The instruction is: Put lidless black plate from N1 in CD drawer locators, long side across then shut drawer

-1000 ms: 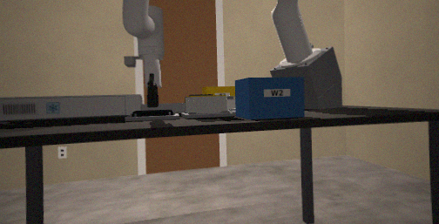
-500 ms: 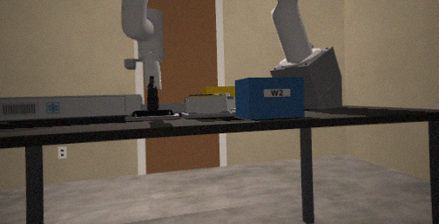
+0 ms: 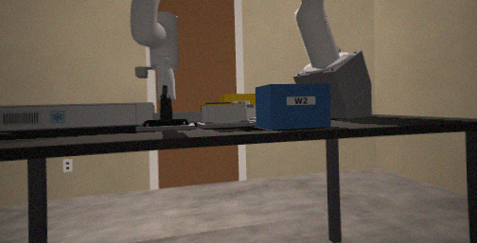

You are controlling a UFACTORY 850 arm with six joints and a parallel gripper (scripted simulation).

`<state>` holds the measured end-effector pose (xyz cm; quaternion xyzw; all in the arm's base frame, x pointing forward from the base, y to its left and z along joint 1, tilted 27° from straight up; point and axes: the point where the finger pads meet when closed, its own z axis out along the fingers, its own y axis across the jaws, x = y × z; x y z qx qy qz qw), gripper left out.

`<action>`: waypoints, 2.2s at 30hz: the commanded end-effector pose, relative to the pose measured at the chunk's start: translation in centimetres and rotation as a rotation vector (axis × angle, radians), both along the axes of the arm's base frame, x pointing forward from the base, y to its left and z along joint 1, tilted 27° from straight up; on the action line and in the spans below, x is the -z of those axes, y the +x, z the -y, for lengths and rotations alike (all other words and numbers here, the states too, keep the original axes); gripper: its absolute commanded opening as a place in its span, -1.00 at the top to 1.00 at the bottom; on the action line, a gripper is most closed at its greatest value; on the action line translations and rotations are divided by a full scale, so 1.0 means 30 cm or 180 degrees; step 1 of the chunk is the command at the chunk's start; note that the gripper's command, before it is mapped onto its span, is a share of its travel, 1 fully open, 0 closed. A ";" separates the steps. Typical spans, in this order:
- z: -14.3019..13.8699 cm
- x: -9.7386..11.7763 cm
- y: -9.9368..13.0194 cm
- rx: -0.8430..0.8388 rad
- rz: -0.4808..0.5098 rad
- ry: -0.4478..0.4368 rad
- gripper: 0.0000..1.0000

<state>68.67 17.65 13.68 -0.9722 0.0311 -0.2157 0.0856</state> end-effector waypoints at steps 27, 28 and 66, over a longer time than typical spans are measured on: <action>0.000 -0.005 0.002 -0.0003 0.0015 0.0010 1.00; 0.000 -0.005 0.002 -0.0003 0.0015 0.0010 1.00; 0.000 -0.005 0.002 -0.0003 0.0015 0.0010 1.00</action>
